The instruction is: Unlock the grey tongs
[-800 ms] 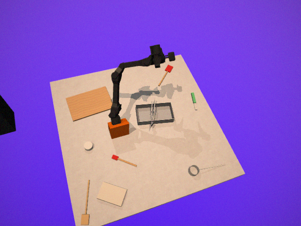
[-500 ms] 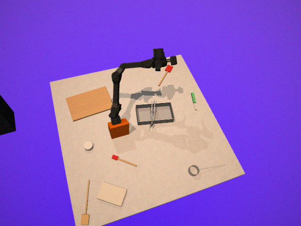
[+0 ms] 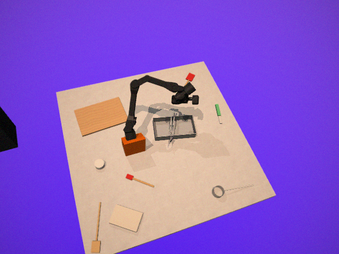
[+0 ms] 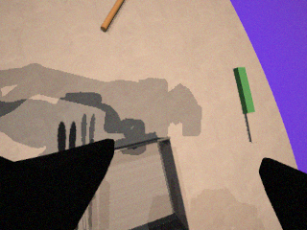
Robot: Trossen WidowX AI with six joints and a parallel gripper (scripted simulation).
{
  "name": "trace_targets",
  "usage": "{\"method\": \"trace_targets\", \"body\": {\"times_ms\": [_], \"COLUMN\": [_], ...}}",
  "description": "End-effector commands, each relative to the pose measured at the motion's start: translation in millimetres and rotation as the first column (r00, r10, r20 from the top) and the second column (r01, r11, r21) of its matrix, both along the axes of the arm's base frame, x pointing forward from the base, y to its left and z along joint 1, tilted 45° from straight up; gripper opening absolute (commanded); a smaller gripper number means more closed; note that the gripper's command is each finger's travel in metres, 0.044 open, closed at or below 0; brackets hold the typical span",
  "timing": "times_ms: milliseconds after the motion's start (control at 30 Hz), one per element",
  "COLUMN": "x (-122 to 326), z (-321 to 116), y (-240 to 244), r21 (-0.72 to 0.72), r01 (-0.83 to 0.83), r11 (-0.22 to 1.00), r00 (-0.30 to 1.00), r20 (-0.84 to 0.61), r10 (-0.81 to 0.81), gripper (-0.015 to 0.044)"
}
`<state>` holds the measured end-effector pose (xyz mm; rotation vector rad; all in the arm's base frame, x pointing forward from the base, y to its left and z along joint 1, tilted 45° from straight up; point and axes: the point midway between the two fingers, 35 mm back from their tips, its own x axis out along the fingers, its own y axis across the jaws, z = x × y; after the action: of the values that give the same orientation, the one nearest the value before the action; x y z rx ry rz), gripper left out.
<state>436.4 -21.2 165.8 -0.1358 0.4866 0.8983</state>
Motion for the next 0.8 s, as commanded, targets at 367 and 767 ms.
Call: {"method": "trace_targets", "body": {"times_ms": [367, 767], "x": [-116.3, -106.2], "z": [-119.3, -114.9], "y": [57.3, 62.1], "r21": [-0.15, -0.15], "r01": [-0.424, -0.424], "r11": [0.893, 0.893], "r00": [0.871, 0.871], "r20": [-0.337, -0.337], "r10": [0.357, 0.357], "gripper": [0.044, 0.044]}}
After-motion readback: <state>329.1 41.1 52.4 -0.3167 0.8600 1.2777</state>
